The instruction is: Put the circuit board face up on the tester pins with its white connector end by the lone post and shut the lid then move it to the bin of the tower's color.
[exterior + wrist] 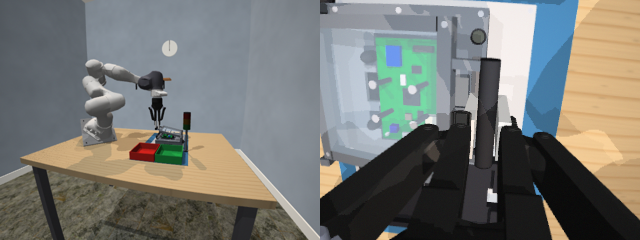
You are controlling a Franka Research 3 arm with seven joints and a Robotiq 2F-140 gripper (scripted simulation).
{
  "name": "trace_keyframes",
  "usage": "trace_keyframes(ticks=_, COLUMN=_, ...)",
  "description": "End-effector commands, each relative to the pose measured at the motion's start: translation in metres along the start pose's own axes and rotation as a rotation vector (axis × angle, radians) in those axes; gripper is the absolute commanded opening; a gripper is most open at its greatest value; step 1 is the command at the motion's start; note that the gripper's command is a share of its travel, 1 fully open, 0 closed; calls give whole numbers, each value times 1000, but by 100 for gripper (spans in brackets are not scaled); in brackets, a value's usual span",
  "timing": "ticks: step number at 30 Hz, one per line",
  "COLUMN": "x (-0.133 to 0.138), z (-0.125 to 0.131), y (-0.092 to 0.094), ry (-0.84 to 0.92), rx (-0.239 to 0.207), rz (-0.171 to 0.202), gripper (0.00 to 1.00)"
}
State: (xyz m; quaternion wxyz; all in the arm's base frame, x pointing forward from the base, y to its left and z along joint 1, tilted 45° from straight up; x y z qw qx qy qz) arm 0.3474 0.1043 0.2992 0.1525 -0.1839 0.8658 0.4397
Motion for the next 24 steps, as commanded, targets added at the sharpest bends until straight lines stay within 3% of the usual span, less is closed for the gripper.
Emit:
trace_keyframes(ticks=1, x=1, z=1, y=-10, ry=-1, rx=-7, rz=0, gripper=0)
trace_keyframes(ticks=9, x=3, z=2, y=-24, ry=-1, rx=-7, rz=0, gripper=0)
trace_keyframes(ticks=24, x=3, z=2, y=-34, ry=-1, rx=-7, rz=1, gripper=0)
Point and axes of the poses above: the point where the finger pads meet when closed, its own y axis back along the fingers, its own x axis across the jaws, z = x × y, the point moved 4 cm from there along y, back along the fingers, and after that the axes turned 9 degrees about y, right-handed, at the moved point
